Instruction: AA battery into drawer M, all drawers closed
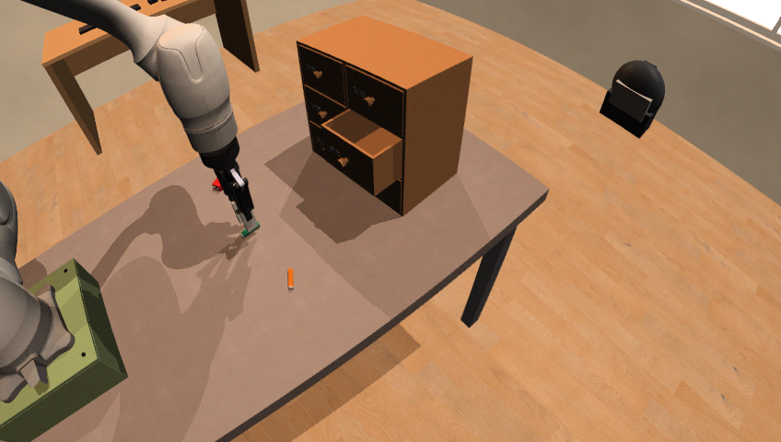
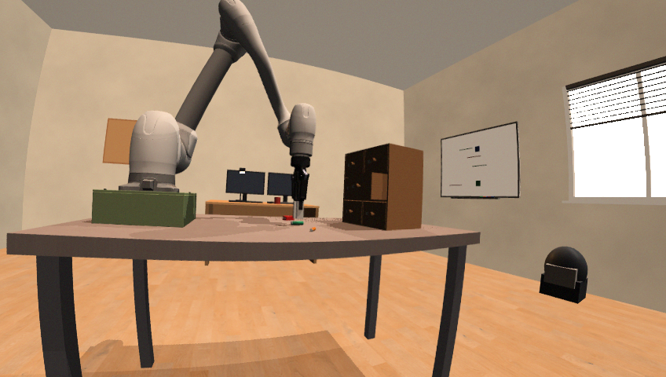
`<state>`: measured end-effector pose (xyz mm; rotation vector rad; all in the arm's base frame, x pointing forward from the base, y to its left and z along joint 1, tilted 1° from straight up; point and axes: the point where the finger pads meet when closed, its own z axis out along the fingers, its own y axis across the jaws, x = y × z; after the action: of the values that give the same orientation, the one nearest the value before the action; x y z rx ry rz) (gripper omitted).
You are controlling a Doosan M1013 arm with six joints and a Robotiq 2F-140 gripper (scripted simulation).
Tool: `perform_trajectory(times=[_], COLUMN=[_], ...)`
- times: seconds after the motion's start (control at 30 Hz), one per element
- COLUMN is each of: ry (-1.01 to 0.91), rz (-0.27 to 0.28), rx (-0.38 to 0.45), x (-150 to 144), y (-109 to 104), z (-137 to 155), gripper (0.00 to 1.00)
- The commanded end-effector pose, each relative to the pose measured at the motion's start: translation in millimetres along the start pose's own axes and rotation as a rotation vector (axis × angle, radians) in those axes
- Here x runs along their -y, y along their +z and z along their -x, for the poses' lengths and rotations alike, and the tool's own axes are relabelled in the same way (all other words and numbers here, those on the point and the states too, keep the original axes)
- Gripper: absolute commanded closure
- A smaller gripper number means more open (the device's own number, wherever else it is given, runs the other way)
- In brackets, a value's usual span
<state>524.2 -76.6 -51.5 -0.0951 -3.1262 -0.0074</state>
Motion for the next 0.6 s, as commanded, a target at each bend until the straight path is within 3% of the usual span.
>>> perform_trajectory(times=[0.0,0.57], ry=[0.004,0.004], rz=[0.002,0.002], rx=[-0.005,-0.005], x=[0.2,0.3], y=[3.0,3.0], z=[-3.3,-6.8], gripper=[0.83,0.83])
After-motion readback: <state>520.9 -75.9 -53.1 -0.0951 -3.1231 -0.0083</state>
